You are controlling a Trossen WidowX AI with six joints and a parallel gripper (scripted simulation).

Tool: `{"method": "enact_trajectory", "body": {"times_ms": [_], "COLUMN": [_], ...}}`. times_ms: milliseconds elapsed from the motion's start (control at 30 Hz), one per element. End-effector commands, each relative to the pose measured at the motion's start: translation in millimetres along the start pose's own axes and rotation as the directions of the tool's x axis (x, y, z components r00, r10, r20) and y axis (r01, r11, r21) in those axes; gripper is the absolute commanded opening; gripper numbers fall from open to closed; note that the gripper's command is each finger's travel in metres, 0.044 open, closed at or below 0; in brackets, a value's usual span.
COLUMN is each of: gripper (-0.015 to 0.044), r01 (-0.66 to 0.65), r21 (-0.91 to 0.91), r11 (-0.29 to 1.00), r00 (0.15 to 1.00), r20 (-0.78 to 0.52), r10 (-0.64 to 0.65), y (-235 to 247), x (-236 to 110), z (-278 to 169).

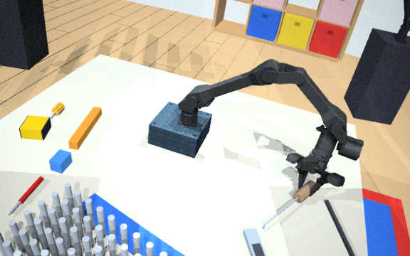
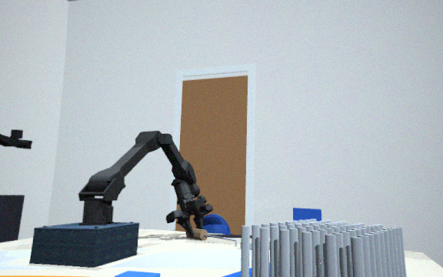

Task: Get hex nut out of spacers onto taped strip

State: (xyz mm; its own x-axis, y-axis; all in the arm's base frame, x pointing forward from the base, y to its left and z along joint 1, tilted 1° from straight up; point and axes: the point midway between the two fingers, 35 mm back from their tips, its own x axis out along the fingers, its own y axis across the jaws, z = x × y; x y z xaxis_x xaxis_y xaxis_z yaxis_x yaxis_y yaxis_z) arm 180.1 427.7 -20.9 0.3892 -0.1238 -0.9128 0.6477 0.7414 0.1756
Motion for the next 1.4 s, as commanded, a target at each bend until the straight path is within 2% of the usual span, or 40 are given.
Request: {"method": "enact_trajectory", "body": {"times_ms": [0,133,733,967,1367], "gripper": [0.0094,0.0000,0.0000,0.0000,0.0000], "r01": [0.006,0.005,0.000,0.004,0.042], "r21": [-0.004,-0.003,0.000,-0.004,-0.057], "r11": [1.000,1.000,1.000,1.000,0.998], "r00": [1.000,1.000,1.000,1.000,0.999], "r20": [-0.003,-0.003,0.000,0.000,-0.025], "r10": [-0.006,-0.005,0.000,-0.004,-0.043], "y": [0,7,21,21,16], "x": [-2,-24,-125,-126,-112], "z": [0,8,56,60,130]}}
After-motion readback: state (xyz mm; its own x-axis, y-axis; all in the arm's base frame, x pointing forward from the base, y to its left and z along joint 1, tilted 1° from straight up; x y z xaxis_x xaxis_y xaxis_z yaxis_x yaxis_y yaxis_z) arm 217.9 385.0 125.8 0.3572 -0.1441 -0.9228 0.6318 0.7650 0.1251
